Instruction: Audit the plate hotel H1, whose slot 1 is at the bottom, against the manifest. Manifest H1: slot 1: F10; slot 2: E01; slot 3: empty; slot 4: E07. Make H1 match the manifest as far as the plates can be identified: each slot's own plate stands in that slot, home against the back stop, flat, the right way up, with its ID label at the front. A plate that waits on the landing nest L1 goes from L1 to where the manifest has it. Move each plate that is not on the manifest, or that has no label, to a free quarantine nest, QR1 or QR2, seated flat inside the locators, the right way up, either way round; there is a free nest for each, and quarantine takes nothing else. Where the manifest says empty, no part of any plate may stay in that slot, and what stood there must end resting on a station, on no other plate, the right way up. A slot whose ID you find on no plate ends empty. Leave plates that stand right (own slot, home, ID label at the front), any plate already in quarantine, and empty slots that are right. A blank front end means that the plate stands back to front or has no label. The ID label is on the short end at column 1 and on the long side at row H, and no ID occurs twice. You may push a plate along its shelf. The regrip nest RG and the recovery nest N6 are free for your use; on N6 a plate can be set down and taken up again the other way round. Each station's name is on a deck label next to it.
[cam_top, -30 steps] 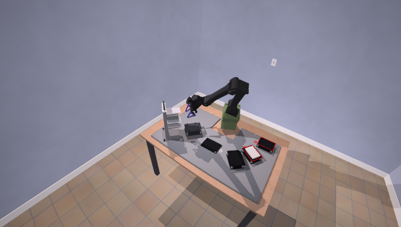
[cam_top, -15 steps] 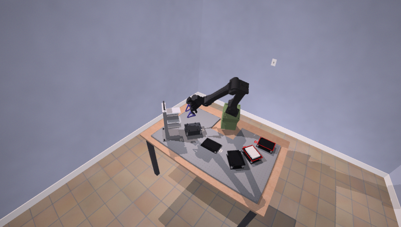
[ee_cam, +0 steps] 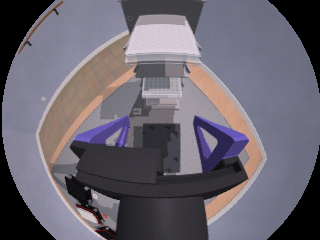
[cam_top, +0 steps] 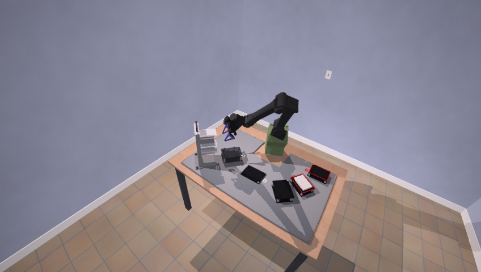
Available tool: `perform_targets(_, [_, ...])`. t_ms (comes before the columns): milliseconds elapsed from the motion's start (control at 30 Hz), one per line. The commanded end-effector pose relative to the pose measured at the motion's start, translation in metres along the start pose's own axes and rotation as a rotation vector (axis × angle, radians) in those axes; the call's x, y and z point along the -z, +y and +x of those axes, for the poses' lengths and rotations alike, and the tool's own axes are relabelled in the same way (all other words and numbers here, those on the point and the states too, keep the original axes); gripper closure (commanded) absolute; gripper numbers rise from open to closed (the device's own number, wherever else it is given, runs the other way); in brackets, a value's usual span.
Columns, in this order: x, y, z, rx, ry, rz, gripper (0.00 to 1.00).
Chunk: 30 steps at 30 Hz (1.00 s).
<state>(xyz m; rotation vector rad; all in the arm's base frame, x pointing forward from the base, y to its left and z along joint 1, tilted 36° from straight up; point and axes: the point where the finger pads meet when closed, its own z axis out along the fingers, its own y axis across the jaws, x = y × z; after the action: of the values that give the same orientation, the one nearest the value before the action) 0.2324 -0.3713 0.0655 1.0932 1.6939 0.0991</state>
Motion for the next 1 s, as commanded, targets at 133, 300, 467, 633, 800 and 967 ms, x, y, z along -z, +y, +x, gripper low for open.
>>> perform_targets(133, [0.013, -0.003, -0.009, 0.027, -0.042, 0.006, 0.0])
perform_targets(300, [0.019, -0.003, -0.003, 0.031, -0.045, 0.005, 0.0])
perform_targets(467, [0.023, -0.003, 0.002, 0.03, -0.044, 0.006, 0.0])
perform_targets(633, [0.01, 0.002, 0.02, 0.003, -0.009, -0.005, 0.0])
perform_targets(800, [0.004, 0.002, 0.027, 0.003, -0.009, -0.005, 0.0])
perform_targets(967, [-0.001, 0.002, 0.033, 0.003, -0.009, -0.006, 0.0])
